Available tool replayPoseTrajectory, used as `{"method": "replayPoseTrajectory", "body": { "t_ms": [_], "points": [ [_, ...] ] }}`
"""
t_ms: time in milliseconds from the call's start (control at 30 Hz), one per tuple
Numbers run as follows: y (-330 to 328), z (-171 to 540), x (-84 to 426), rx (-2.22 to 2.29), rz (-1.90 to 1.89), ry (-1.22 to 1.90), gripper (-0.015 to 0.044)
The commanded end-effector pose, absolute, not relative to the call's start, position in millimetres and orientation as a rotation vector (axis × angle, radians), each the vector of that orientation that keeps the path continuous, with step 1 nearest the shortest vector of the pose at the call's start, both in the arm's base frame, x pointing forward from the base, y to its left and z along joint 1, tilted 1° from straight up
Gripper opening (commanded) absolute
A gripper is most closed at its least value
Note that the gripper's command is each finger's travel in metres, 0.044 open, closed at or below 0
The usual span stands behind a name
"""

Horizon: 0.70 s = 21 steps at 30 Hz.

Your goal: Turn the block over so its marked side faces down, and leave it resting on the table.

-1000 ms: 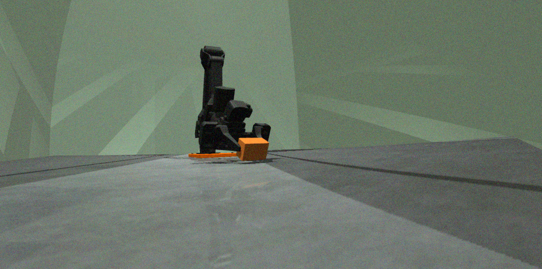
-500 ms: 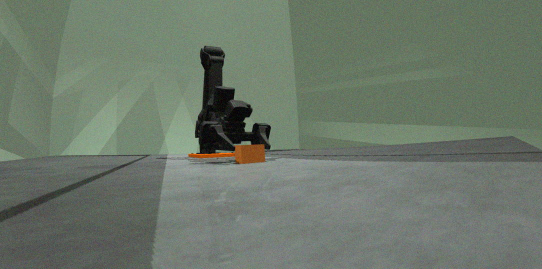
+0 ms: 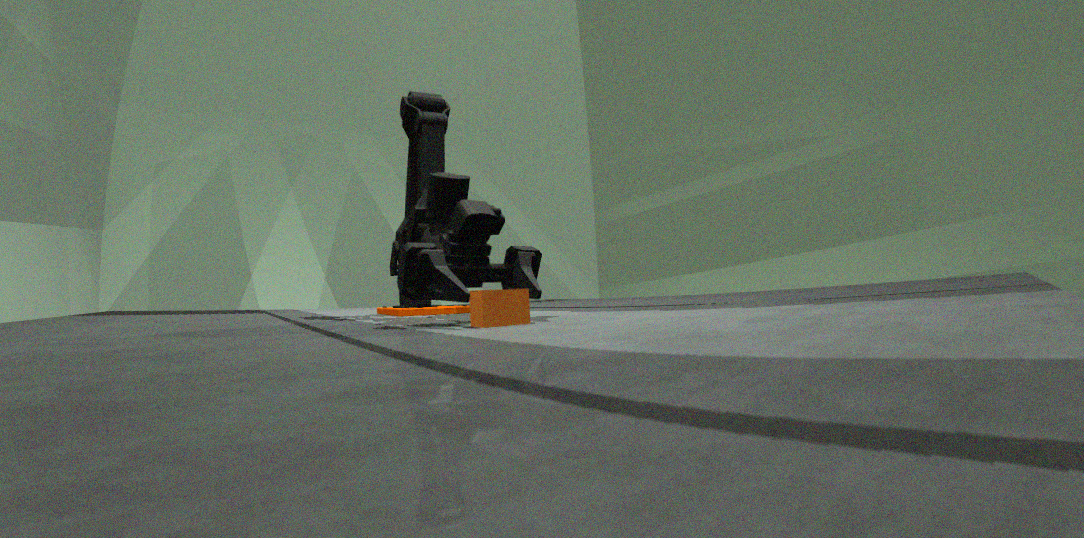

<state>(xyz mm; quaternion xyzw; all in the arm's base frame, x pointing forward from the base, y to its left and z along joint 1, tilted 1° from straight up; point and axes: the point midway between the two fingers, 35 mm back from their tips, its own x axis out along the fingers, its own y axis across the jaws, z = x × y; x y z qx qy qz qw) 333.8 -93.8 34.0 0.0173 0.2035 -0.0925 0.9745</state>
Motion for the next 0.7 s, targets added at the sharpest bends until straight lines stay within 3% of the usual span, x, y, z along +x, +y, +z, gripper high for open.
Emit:
{"method": "replayPoseTrajectory", "body": {
  "t_ms": [0,333,667],
  "points": [
    [-93,34,334,0.041,-0.183,0.409,0.044],
    [-93,34,335,0.042,-0.183,0.415,0.044],
    [-98,59,350,0.076,-0.169,0.749,0.044]
  ]
}}
